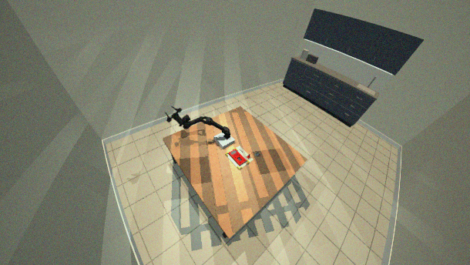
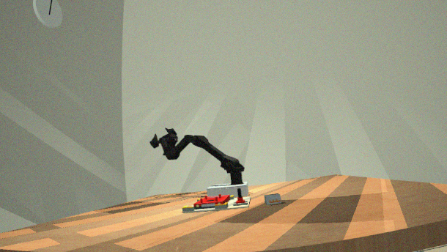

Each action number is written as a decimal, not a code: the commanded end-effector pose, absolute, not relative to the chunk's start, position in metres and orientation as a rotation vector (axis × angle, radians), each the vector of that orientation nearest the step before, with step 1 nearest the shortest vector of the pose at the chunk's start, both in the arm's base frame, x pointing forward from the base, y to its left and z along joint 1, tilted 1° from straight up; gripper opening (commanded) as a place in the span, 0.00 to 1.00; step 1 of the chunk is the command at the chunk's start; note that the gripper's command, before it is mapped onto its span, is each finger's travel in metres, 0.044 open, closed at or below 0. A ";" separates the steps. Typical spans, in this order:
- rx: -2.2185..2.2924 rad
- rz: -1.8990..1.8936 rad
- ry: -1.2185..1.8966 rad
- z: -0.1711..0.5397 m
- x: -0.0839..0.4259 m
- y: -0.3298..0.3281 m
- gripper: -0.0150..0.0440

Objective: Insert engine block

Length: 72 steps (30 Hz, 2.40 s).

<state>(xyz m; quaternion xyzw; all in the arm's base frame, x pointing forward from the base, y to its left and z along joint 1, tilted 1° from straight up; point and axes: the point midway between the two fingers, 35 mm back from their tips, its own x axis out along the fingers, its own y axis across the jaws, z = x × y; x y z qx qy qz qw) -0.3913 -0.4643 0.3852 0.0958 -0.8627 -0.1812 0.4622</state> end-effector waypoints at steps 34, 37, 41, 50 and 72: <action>0.604 -0.889 -1.856 0.359 -0.204 -0.601 1.00; 0.632 -0.946 -1.797 0.355 -0.182 -0.612 1.00; 0.666 -1.017 -1.712 0.348 -0.150 -0.625 1.00; 0.730 -1.149 -1.501 0.333 -0.078 -0.647 1.00; 0.794 -1.278 -0.955 0.299 0.105 -0.649 1.00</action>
